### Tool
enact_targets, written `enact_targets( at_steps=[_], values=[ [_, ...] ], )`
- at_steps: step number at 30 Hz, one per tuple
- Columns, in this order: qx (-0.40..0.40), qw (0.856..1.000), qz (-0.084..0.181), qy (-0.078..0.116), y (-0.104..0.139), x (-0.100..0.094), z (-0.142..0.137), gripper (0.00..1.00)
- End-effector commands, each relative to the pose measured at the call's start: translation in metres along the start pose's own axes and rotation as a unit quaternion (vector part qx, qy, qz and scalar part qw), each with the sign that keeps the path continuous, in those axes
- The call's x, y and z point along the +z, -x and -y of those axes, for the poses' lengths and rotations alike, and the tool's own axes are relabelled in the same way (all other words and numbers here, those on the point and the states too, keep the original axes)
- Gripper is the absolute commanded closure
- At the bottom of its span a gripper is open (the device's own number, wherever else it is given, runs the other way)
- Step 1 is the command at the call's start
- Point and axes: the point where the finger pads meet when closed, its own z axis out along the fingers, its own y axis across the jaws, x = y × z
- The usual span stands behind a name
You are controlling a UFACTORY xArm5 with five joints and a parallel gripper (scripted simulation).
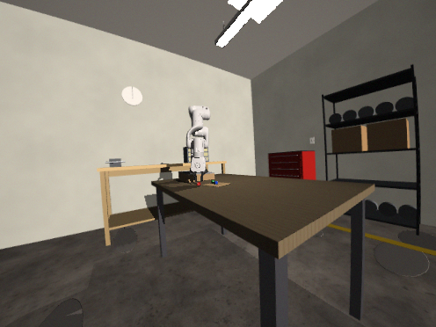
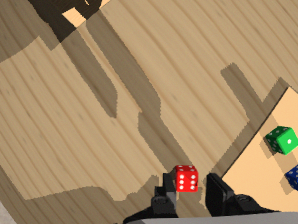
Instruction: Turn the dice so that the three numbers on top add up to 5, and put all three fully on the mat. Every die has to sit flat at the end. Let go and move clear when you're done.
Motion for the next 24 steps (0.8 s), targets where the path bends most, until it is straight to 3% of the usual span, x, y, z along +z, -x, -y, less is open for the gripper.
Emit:
enact_targets(
  at_steps=[1, 24],
  values=[
    [0.000, 1.000, 0.001, 0.000, 0.0012, -0.0008, -0.0003, 0.64],
    [0.000, 1.000, 0.001, 0.000, 0.0011, 0.0042, -0.0006, 0.64]
  ],
)
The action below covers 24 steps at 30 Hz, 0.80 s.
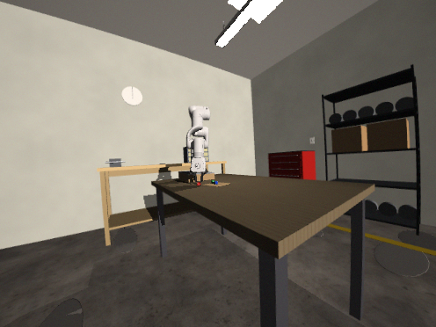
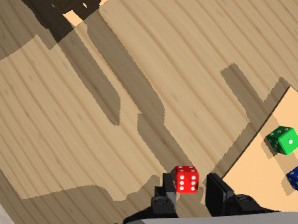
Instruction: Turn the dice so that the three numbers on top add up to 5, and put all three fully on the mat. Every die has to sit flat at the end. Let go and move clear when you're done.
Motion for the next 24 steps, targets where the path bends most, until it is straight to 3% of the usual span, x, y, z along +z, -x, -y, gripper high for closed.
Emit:
enact_targets(
  at_steps=[1, 24],
  values=[
    [0.000, 1.000, 0.001, 0.000, 0.001, 0.002, 0.000, 0.64],
    [0.000, 1.000, 0.001, 0.000, 0.001, 0.021, -0.001, 0.64]
  ],
)
